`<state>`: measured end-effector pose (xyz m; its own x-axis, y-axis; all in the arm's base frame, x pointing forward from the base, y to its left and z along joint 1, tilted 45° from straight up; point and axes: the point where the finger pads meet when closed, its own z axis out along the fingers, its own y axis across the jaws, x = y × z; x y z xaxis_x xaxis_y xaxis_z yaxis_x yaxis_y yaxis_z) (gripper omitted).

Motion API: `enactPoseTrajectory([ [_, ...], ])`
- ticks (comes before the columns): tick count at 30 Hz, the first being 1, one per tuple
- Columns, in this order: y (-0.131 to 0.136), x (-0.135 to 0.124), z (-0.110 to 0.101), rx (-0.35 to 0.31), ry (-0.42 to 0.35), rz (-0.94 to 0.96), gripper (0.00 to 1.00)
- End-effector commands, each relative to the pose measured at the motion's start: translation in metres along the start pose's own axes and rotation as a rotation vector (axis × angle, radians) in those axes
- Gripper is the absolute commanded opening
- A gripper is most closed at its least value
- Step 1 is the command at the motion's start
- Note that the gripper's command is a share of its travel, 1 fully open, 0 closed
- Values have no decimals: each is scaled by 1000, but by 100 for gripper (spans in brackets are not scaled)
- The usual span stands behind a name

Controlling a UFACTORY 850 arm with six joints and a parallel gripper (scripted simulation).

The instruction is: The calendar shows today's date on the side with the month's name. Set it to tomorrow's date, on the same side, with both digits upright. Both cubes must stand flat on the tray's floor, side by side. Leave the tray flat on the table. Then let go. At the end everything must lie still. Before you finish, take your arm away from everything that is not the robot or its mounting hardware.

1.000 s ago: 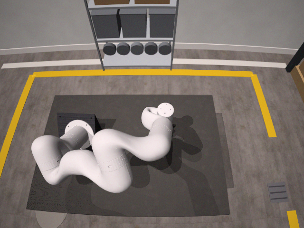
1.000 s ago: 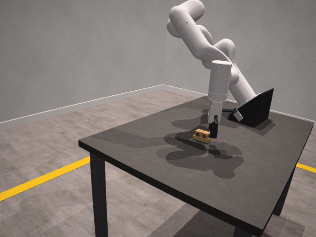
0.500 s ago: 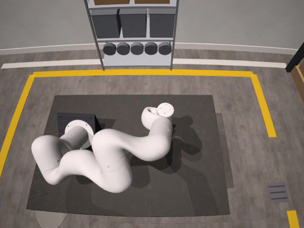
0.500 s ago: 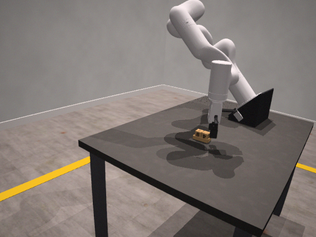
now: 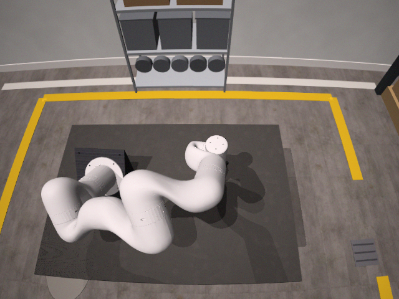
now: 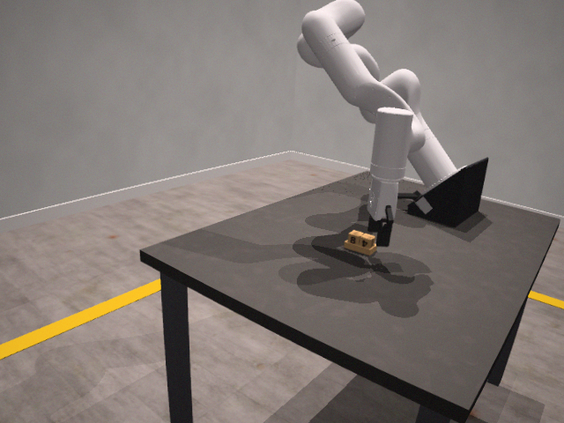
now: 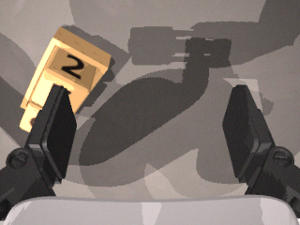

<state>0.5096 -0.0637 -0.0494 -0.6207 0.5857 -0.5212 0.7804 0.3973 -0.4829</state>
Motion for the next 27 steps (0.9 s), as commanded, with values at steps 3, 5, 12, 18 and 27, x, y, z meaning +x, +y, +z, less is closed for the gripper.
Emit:
enactPoseTrajectory([
  [3, -7, -12, -1, 3, 6, -85, 100],
  [5, -7, -12, -1, 3, 6, -126, 100],
  [12, -9, -14, -1, 3, 7, -311, 100],
  [18, -16, -25, -1, 2, 7, -347, 100],
  [27, -18, -28, -1, 2, 7, -572, 100],
])
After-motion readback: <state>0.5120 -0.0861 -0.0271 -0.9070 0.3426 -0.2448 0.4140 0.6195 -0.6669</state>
